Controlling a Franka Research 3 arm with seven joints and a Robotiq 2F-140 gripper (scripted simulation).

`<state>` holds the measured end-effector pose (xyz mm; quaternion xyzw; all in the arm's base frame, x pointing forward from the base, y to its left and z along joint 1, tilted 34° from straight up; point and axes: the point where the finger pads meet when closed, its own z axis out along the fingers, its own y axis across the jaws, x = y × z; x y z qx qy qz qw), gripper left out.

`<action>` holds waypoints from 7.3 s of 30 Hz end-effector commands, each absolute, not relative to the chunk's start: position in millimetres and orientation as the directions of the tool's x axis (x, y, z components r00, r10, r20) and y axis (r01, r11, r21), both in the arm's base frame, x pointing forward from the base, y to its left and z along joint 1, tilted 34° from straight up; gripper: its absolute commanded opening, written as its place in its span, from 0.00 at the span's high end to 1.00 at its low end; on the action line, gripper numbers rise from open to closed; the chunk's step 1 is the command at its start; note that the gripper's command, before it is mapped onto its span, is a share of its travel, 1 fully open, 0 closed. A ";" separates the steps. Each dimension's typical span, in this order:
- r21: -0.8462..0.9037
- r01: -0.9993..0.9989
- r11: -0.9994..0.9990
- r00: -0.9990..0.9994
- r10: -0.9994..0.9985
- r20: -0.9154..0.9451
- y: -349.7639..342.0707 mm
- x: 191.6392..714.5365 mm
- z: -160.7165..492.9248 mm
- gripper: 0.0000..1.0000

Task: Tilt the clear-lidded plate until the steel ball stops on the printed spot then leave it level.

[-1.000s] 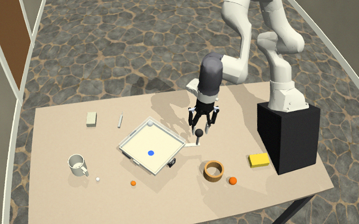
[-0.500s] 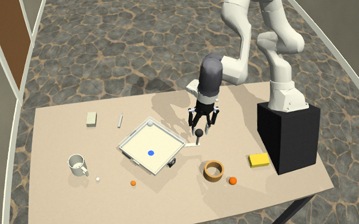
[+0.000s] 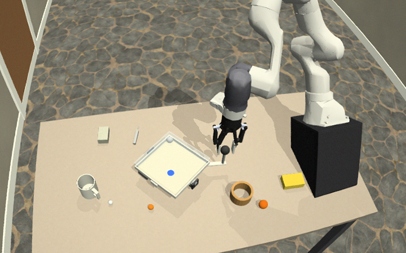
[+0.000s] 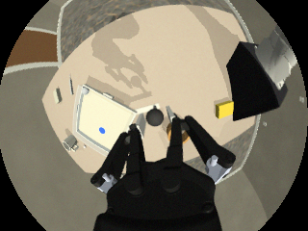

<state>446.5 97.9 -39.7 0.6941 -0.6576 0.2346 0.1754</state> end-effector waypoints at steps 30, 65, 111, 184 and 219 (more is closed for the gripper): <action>-0.071 -0.995 -0.071 0.020 -0.833 0.554 87.1 450.3 -56.8 0.64; -0.071 -0.995 -0.071 0.020 -0.833 0.554 87.1 450.3 -56.8 0.64; -0.071 -0.995 -0.071 0.020 -0.833 0.554 93.9 450.9 -58.9 1.00; -0.071 -0.995 -0.071 0.020 -0.833 0.554 98.6 452.0 -58.5 1.00; -0.071 -0.995 -0.071 0.020 -0.833 0.554 99.5 452.0 -58.8 1.00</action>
